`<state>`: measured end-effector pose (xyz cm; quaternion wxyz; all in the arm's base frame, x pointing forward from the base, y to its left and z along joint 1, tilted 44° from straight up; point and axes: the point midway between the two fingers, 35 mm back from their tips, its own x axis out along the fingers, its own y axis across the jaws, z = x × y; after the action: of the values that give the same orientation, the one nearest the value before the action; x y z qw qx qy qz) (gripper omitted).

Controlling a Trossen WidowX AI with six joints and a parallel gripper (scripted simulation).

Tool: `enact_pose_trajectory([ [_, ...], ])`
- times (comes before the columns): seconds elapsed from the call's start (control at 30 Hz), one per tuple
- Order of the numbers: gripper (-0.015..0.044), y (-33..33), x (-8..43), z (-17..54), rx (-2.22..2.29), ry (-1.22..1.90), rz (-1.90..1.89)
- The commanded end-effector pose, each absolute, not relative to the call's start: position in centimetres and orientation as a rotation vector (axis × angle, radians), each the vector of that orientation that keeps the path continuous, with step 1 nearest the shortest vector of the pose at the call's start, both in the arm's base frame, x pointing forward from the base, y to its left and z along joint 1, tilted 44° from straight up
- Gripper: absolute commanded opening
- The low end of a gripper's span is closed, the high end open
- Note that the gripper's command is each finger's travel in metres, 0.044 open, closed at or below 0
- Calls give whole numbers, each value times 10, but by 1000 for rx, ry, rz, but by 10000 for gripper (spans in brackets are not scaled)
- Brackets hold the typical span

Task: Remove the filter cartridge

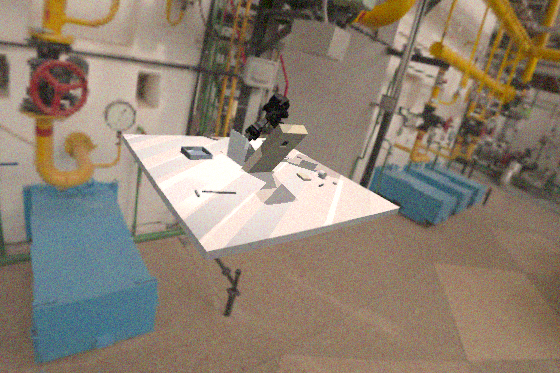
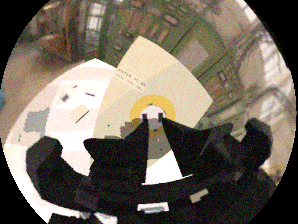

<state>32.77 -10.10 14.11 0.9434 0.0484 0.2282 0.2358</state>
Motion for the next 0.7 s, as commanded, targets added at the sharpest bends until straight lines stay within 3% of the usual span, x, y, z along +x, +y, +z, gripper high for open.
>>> enact_pose_trajectory([
  [0.0,105,-97,331,136,111,471,480],
  [0.67,105,-96,333,135,111,470,479],
])
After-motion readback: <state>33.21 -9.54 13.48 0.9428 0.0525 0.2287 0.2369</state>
